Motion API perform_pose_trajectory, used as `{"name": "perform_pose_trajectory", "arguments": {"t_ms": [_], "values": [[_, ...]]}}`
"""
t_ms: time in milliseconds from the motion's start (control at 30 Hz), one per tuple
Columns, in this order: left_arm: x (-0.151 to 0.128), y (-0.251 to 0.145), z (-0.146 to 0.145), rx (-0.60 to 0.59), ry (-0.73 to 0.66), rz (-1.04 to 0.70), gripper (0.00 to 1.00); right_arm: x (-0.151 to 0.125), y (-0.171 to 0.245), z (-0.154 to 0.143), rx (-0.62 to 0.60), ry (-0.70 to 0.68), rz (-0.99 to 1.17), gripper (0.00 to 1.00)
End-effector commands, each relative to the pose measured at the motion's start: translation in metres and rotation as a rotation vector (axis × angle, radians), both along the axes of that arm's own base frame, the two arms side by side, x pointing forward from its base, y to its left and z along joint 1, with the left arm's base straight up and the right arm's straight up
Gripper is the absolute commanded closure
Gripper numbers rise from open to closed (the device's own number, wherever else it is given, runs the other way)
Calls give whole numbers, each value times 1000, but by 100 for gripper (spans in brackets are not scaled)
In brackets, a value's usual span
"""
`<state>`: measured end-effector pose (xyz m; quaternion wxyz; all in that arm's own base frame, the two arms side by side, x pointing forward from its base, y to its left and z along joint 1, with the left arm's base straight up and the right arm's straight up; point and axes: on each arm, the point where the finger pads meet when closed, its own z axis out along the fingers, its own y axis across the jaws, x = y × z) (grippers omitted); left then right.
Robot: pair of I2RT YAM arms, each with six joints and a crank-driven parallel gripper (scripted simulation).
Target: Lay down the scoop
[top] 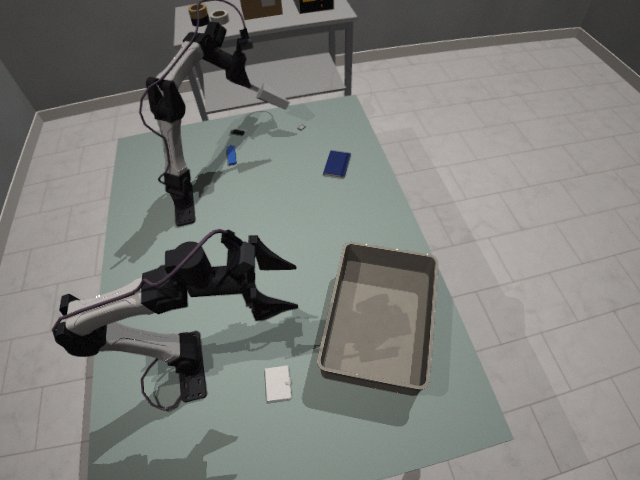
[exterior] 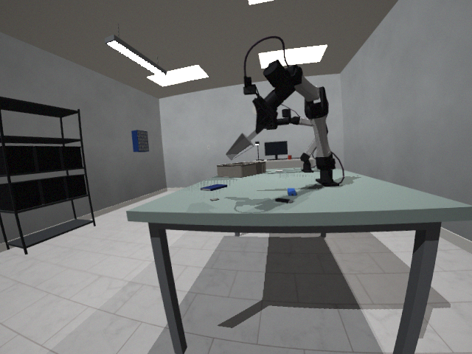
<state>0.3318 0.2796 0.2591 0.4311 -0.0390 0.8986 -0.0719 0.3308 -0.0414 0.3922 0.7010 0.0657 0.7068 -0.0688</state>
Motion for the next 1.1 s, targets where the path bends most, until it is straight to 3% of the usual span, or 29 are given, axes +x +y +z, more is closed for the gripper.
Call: {"name": "perform_pose_trajectory", "arguments": {"t_ms": [0, 533, 800, 1067], "values": [[0, 0, 8, 19, -17, -3, 100, -1, 0, 4, -1, -12, 0, 0], [0, 0, 8, 19, -17, -3, 100, -1, 0, 4, -1, -12, 0, 0], [2, -1, 31, 81, -73, -13, 97, -1, 1, 4, -6, -9, 9, 0], [7, -6, 26, 131, -102, -41, 97, 6, 29, -18, -36, 56, 162, 0]]}}
